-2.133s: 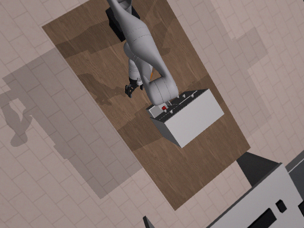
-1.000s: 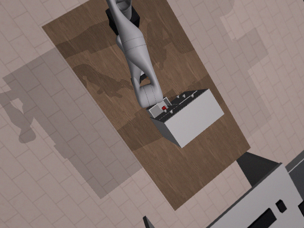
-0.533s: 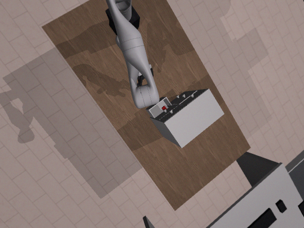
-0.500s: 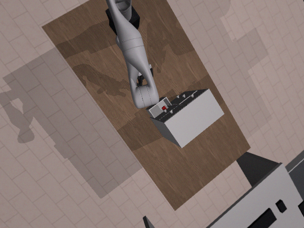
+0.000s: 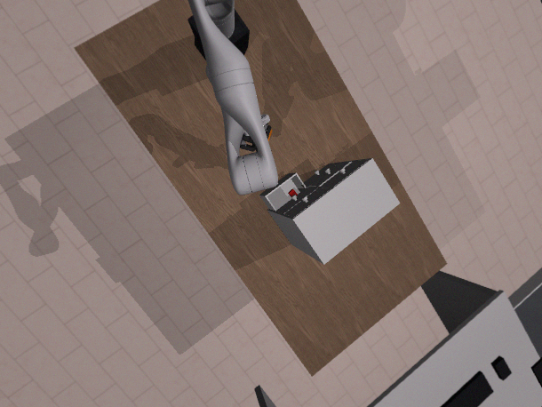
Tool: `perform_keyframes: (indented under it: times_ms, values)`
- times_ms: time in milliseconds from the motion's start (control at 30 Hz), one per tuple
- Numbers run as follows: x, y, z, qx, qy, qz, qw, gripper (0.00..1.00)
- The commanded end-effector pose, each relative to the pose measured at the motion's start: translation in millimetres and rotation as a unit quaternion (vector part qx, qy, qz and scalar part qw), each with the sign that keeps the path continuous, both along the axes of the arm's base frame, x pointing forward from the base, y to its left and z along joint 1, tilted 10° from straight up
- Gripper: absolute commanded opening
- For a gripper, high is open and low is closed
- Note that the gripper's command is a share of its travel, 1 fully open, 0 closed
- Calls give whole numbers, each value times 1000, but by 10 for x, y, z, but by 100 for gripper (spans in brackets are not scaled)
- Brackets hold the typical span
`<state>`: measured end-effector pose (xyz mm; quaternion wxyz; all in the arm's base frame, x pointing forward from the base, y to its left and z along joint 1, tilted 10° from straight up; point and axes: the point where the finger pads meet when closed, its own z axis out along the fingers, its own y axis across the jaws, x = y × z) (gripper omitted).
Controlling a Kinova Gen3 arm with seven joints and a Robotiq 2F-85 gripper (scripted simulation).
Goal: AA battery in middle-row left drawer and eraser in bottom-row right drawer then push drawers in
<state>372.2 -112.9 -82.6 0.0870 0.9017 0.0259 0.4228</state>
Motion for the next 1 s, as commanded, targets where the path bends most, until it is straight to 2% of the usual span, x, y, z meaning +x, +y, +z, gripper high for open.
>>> perform_keyframes:
  times_ms: [0, 267, 600, 667, 967]
  values:
    - [7, -14, 3, 0, -1, -1, 1000, 0]
    - [86, -32, -83, -1, 0, 0, 1000, 0]
    - [393, -100, -416, -1, 0, 0, 1000, 0]
    - [393, -100, -416, -1, 0, 0, 1000, 0]
    - [618, -151, -662, -1, 0, 0, 1000, 0]
